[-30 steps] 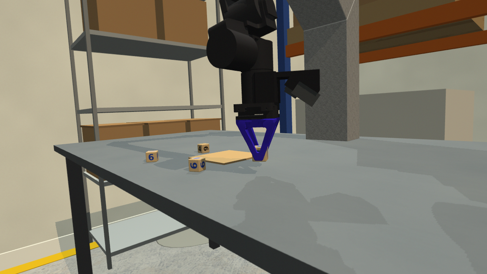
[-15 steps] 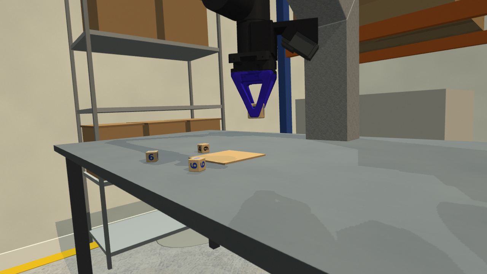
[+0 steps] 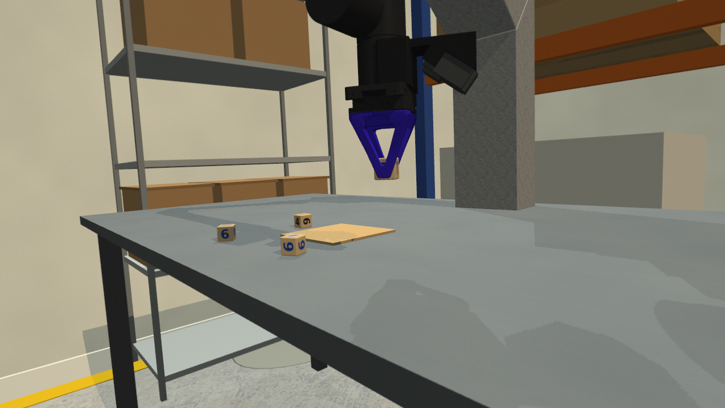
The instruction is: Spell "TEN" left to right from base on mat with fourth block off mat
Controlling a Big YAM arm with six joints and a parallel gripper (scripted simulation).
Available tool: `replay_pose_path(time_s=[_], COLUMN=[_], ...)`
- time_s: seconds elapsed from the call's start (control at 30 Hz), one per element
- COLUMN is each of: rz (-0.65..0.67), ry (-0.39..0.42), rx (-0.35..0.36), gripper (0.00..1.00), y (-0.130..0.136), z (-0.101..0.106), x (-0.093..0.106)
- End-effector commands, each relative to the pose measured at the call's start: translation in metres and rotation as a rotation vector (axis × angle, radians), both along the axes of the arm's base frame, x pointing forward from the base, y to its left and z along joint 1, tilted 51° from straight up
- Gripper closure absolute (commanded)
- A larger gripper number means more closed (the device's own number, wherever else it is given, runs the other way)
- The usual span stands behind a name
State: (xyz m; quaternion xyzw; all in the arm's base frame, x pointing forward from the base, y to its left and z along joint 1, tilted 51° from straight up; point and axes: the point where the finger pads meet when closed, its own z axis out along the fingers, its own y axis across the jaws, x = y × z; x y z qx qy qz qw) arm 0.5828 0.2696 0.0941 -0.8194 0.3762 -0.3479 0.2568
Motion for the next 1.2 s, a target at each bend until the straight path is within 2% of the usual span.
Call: replay_pose_path(time_s=[0.0, 0.13, 0.2, 0.3, 0.7, 0.77, 0.8, 1.17], rz=[-0.062, -0.2, -0.2, -0.335, -0.669, -0.669, -0.742, -1.046], ry=[0.012, 0.044, 0.044, 0.075, 0.172, 0.172, 0.193, 0.265], rx=[0.082, 0.245, 0.245, 0.409, 0.82, 0.82, 0.904, 1.28], gripper=[0.78, 0.78, 0.78, 0.78, 0.78, 0.78, 0.78, 0.78], y=[0.003, 0.0, 0.0, -0.001, 0.004, 0.004, 0.004, 0.005], z=[-0.002, -0.005, -0.005, -0.008, -0.027, -0.027, -0.028, -0.028], x=[0.005, 0.01, 0.01, 0.015, 0.026, 0.026, 0.027, 0.031])
